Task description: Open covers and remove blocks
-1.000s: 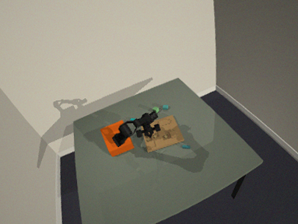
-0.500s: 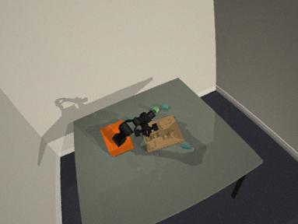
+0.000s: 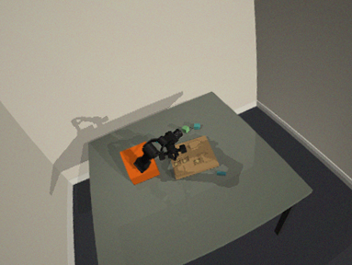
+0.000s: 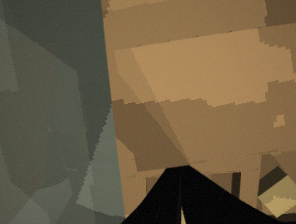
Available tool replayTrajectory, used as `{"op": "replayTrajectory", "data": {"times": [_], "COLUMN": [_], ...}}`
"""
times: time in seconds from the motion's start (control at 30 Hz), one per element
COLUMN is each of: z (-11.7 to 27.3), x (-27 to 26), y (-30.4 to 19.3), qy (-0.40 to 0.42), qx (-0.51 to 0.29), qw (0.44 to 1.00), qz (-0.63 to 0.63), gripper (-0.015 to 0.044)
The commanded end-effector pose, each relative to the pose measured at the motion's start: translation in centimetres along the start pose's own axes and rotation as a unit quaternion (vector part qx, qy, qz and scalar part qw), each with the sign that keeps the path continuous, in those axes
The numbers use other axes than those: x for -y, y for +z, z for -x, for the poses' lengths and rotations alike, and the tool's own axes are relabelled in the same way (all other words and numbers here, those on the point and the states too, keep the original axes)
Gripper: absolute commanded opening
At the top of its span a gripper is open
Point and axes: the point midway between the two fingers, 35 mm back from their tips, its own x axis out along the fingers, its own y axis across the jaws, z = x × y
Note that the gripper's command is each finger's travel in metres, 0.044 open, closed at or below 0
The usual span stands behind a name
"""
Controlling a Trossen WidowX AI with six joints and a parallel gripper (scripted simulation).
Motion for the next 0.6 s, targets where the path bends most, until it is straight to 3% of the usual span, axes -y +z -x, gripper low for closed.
{"op": "replayTrajectory", "data": {"times": [0.0, 0.57], "z": [-0.1, 1.7], "x": [-0.5, -0.4], "y": [0.5, 0.7], "qy": [0.003, 0.003], "qx": [0.002, 0.003], "qw": [1.0, 1.0], "qz": [-0.001, -0.001], "gripper": [0.0, 0.0]}}
